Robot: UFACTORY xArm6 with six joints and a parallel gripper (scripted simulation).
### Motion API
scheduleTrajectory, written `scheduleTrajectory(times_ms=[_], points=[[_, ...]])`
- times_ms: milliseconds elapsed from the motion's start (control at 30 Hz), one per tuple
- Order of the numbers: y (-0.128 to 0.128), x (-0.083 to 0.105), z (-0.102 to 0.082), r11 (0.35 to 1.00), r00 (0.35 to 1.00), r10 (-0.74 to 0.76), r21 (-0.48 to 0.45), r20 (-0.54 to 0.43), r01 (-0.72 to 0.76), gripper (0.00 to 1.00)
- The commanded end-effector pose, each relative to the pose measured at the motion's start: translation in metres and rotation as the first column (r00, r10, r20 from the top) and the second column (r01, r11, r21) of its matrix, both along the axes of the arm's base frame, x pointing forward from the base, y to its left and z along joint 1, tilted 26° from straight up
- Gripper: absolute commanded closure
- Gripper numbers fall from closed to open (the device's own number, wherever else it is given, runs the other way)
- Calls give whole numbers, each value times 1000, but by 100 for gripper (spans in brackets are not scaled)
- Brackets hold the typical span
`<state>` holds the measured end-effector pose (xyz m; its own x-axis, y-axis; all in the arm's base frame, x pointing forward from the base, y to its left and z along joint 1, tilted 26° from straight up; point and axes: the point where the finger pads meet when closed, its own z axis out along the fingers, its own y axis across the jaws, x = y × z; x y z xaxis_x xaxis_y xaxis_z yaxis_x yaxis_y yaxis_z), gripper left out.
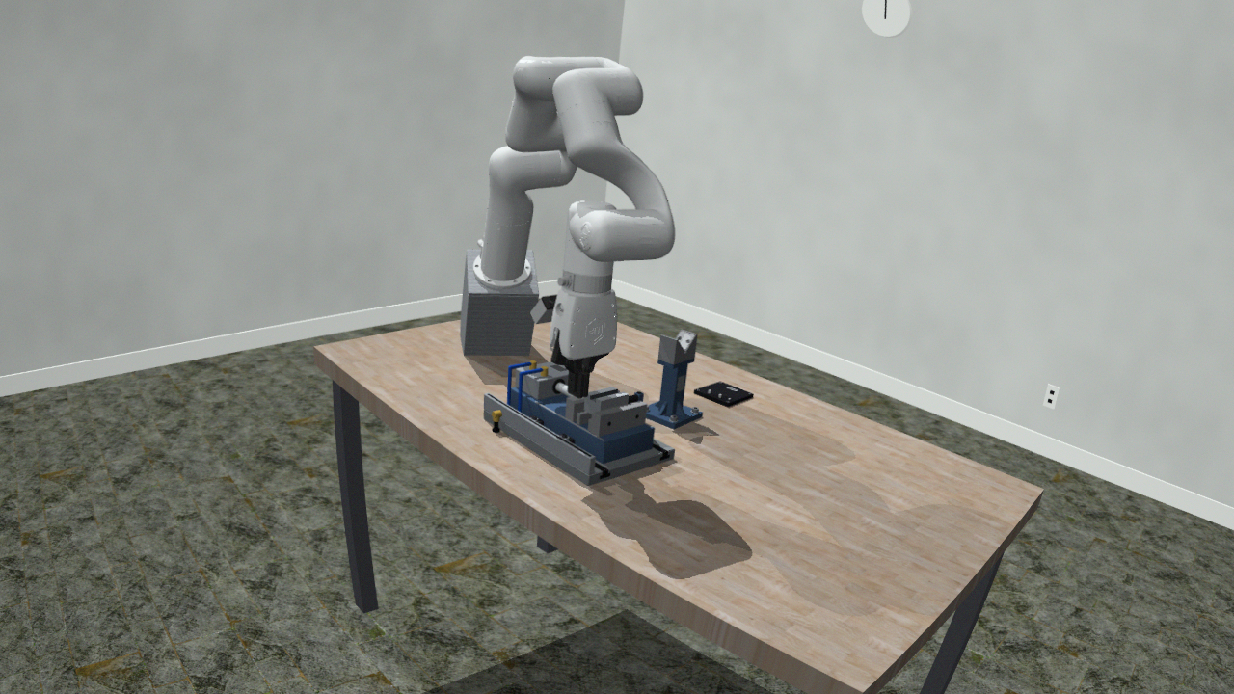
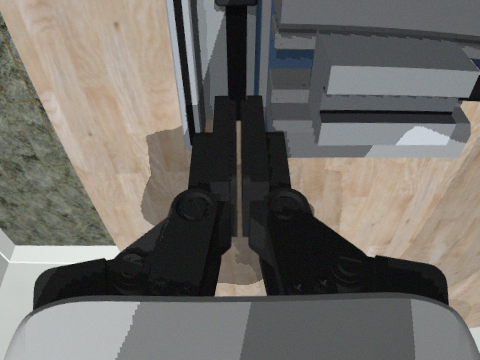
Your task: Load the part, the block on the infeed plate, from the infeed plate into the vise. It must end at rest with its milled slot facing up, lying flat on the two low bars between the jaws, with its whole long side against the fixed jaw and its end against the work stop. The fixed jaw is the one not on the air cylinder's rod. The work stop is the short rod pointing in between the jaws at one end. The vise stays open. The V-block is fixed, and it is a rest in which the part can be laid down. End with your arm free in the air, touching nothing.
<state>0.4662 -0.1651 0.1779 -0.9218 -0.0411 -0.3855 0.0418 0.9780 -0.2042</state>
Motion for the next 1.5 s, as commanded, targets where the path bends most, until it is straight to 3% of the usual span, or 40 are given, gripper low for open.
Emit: scheduleTrajectory(times_ms=[0, 367, 633, 1300, 1467], points=[[1, -2, 8, 1000, 1000, 0, -1, 4, 0, 100], [7, -12, 32, 1000, 1000, 0, -1, 4, 0, 100], [8, -15, 39, 1000, 1000, 0, -1, 4, 0, 100], [9, -16, 41, 1000, 1000, 5, -3, 3, -5, 100], [16, -19, 38, 987, 989, 143, -62, -35, -145, 100]])
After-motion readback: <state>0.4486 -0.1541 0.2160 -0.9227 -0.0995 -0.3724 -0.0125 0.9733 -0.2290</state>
